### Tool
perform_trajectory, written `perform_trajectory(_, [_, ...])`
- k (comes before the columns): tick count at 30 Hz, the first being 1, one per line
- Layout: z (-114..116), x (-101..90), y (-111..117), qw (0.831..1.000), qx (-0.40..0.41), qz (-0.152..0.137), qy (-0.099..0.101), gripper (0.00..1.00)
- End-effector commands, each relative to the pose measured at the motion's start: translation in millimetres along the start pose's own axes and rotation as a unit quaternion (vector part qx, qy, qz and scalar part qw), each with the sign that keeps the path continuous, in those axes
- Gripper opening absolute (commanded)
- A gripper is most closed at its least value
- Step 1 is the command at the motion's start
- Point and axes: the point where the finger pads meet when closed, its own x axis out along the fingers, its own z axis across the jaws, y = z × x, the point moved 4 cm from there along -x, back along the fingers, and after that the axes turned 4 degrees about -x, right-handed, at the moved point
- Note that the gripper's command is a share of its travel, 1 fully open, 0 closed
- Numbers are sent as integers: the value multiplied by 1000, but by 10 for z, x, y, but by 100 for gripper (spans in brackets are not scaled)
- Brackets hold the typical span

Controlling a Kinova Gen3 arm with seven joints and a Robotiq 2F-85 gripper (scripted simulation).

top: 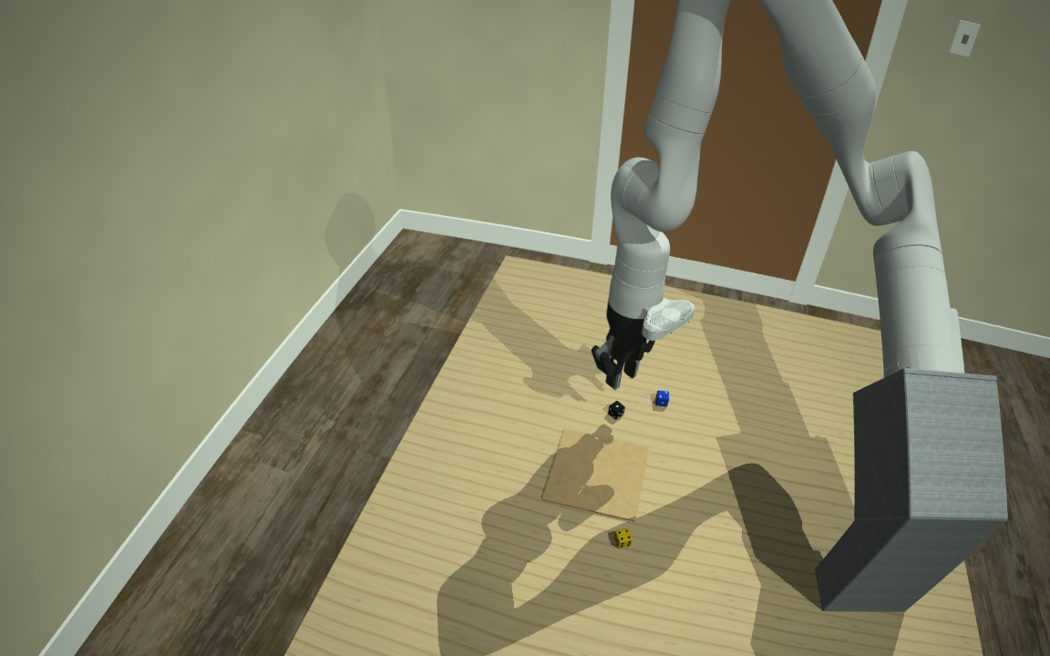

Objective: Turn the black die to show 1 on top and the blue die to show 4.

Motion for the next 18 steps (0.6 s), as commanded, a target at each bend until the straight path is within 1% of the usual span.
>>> perform_trajectory(1, [1,9,-1,1000,0,0,0,35])
perform_trajectory(11, [1,76,1,1000,0,1,0,35])
perform_trajectory(18, [0,169,5,1000,0,1,0,35])
